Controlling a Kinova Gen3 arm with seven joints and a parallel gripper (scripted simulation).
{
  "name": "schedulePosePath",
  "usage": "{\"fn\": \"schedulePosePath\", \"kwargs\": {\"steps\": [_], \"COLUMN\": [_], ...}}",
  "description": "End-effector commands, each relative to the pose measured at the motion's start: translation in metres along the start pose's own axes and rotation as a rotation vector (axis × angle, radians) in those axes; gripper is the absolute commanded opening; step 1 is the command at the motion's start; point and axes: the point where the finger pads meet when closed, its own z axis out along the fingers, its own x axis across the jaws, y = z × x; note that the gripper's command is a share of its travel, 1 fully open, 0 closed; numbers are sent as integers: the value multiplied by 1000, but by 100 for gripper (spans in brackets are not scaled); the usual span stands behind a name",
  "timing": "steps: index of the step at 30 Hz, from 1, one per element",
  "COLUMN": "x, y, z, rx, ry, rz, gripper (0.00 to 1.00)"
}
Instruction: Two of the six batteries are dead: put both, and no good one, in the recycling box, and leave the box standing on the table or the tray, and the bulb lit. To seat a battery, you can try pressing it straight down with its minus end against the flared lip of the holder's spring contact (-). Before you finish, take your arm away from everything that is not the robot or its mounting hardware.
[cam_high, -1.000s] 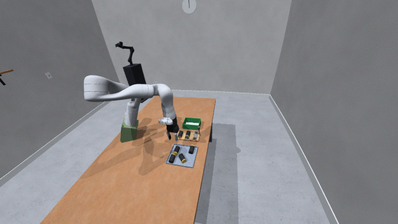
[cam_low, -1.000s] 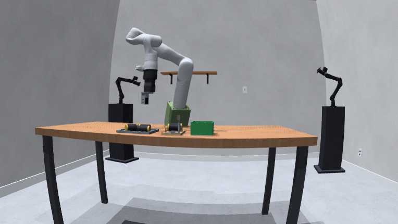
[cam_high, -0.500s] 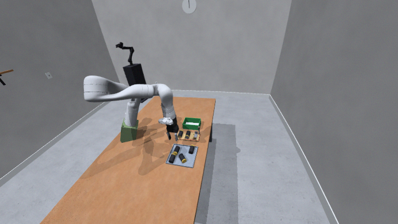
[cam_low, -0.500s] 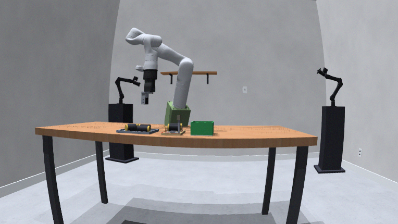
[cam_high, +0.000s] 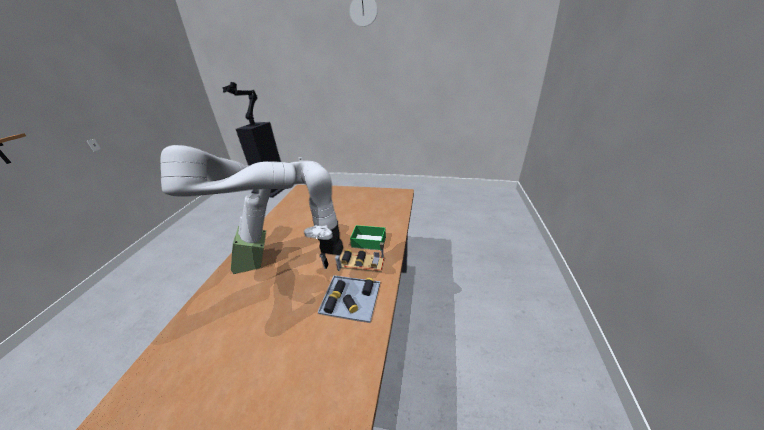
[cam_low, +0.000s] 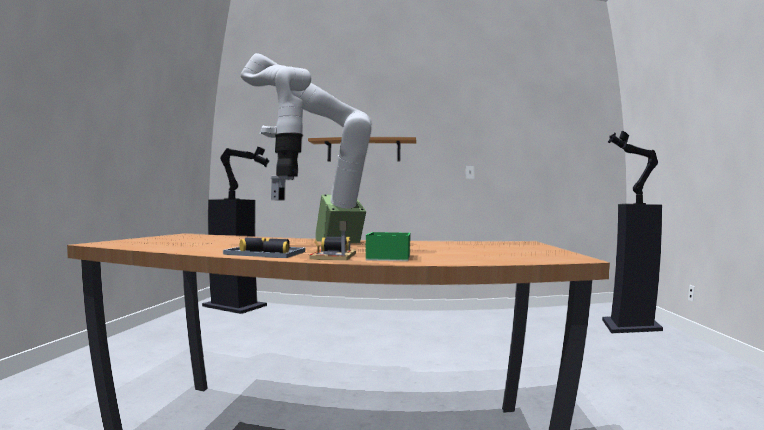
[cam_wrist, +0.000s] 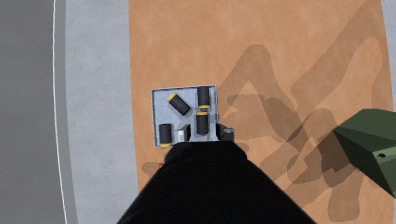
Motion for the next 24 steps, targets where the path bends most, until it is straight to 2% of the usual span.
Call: {"fn": "schedulePosePath", "kwargs": {"steps": [1, 14, 19, 21, 24], "x": [0, 0, 0, 0, 0], "y": [0, 0, 0, 0, 0], "z": [0, 1, 20, 20, 40], "rx": [1, 1, 1, 1, 1], "ry": [-1, -1, -1, -1, -1], "rz": [0, 0, 0, 0, 0], "gripper": [90, 90, 90, 90, 90]}}
